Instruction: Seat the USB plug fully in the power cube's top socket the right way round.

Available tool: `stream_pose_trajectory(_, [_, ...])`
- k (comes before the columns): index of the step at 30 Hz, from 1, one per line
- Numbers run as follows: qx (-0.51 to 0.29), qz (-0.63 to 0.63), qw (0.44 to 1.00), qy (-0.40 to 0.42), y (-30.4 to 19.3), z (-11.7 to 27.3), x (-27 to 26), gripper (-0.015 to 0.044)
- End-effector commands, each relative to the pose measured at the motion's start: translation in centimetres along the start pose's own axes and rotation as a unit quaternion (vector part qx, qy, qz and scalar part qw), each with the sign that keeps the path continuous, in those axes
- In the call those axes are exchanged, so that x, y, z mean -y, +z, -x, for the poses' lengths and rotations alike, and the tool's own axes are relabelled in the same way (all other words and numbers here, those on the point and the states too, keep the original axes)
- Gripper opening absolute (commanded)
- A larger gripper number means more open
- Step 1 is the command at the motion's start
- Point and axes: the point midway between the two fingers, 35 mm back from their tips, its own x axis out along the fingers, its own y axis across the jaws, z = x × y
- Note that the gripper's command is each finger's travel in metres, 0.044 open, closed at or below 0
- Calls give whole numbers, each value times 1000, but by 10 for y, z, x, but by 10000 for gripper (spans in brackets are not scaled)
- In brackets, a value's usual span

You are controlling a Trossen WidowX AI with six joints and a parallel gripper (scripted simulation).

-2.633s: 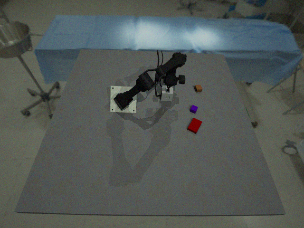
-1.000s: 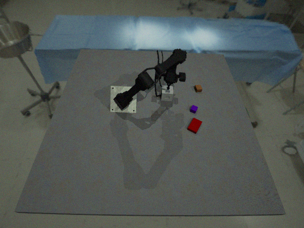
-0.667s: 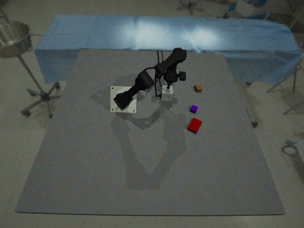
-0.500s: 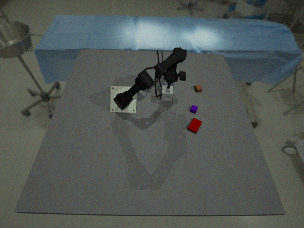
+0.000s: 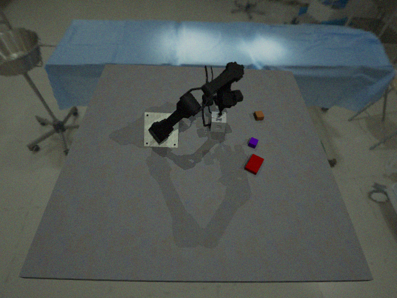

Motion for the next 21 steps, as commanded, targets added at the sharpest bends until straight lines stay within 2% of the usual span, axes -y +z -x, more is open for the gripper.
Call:
stream_pose_trajectory(1, [0,52,999,-1,0,-1,0,0])
stream_pose_trajectory(21, [0,309,951,-1,0,-1,0,0])
